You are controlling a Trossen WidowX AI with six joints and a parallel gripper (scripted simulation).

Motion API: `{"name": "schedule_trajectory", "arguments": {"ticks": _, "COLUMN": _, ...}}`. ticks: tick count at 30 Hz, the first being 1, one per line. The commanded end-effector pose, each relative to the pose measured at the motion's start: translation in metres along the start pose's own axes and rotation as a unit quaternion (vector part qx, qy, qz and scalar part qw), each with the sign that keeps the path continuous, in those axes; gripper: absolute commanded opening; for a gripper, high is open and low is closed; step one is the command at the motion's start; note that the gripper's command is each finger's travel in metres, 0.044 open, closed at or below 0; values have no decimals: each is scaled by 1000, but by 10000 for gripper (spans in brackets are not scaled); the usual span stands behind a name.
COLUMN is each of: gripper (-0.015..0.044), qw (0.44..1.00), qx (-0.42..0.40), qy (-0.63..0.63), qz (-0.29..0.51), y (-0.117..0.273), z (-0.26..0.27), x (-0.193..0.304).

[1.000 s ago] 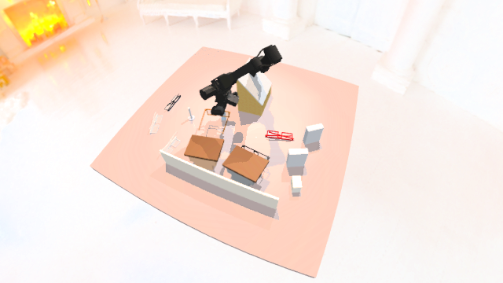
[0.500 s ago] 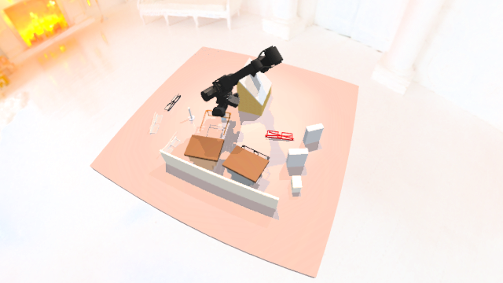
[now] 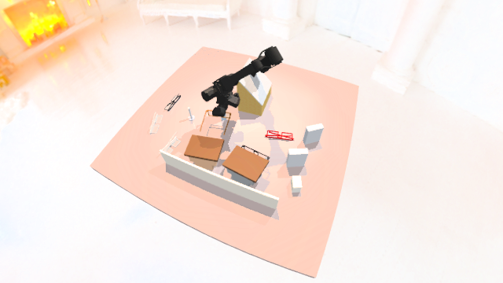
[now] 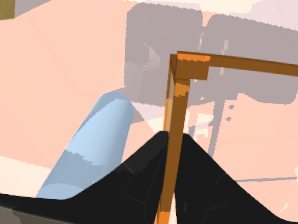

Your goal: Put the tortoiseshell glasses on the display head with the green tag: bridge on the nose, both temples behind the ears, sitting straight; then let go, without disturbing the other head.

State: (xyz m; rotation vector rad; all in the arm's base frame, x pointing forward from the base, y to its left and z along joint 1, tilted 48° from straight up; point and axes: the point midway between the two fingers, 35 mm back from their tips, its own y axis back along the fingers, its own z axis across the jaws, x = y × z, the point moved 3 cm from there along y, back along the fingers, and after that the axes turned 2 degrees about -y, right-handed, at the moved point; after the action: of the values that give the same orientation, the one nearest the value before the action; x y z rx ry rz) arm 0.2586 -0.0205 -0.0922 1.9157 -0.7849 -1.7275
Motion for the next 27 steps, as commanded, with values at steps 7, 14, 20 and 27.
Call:
{"name": "schedule_trajectory", "arguments": {"ticks": 7, "gripper": 0, "qw": 1000, "qx": 0, "qy": -3, "qz": -2, "y": -1, "z": -6, "x": -1}}
{"name": "schedule_trajectory", "arguments": {"ticks": 14, "gripper": 0, "qw": 1000, "qx": 2, "qy": -3, "qz": 2, "y": -2, "z": -13, "x": -2}}
{"name": "schedule_trajectory", "arguments": {"ticks": 20, "gripper": 0, "qw": 1000, "qx": 3, "qy": -3, "qz": 2, "y": -2, "z": -19, "x": -3}}
{"name": "schedule_trajectory", "arguments": {"ticks": 27, "gripper": 0, "qw": 1000, "qx": 3, "qy": -3, "qz": 2, "y": -3, "z": -26, "x": -3}}
